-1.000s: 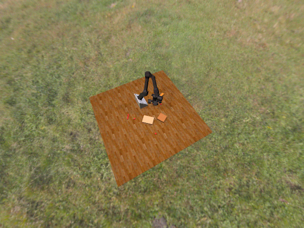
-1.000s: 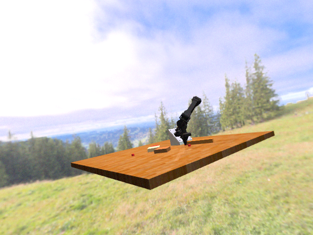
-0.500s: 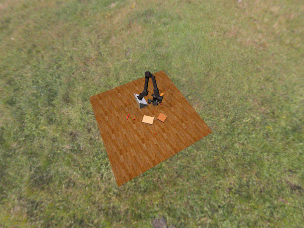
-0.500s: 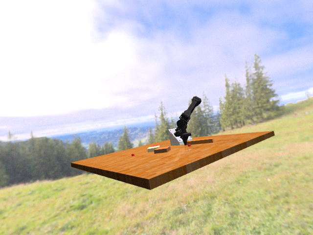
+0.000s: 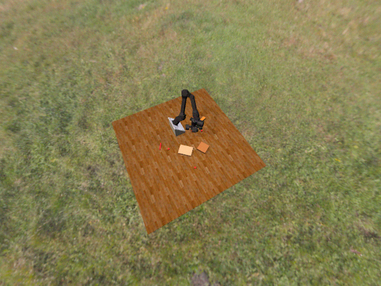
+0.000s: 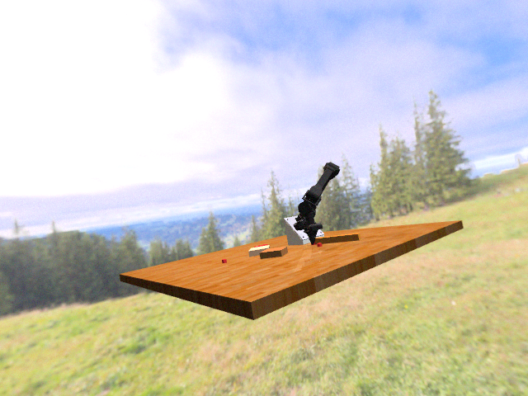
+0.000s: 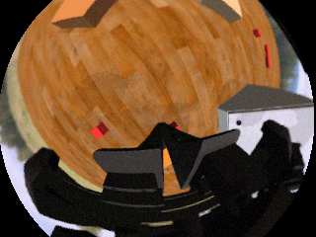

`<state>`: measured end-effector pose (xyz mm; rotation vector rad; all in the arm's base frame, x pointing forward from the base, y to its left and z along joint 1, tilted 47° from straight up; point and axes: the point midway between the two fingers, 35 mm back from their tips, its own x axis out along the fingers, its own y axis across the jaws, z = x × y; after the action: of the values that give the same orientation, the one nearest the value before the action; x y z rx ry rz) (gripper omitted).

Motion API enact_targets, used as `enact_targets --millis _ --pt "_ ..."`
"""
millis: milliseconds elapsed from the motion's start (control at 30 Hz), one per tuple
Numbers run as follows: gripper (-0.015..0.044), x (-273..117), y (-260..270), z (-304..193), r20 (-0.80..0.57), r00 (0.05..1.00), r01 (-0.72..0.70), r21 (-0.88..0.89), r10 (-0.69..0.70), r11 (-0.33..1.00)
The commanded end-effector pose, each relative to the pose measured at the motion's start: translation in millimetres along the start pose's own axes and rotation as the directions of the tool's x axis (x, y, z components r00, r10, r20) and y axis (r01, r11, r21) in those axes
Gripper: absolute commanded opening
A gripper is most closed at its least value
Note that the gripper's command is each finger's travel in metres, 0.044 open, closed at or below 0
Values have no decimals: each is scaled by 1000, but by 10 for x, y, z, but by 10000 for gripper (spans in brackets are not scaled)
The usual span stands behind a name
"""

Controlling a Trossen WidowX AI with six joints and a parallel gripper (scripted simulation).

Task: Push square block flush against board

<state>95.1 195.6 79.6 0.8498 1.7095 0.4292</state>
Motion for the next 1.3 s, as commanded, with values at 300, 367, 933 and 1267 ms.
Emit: enact_targets --millis 300,367,933,1267 --pt "0 3 -1 94 3 1000 7 6 -7 1000" --pt "0 3 1 125 3 1000 8 6 -8 1000" --pt "0 3 -1 396 4 1000 7 6 -7 1000" --pt "0 -530 -13 414 5 1000 9 6 -10 1000"
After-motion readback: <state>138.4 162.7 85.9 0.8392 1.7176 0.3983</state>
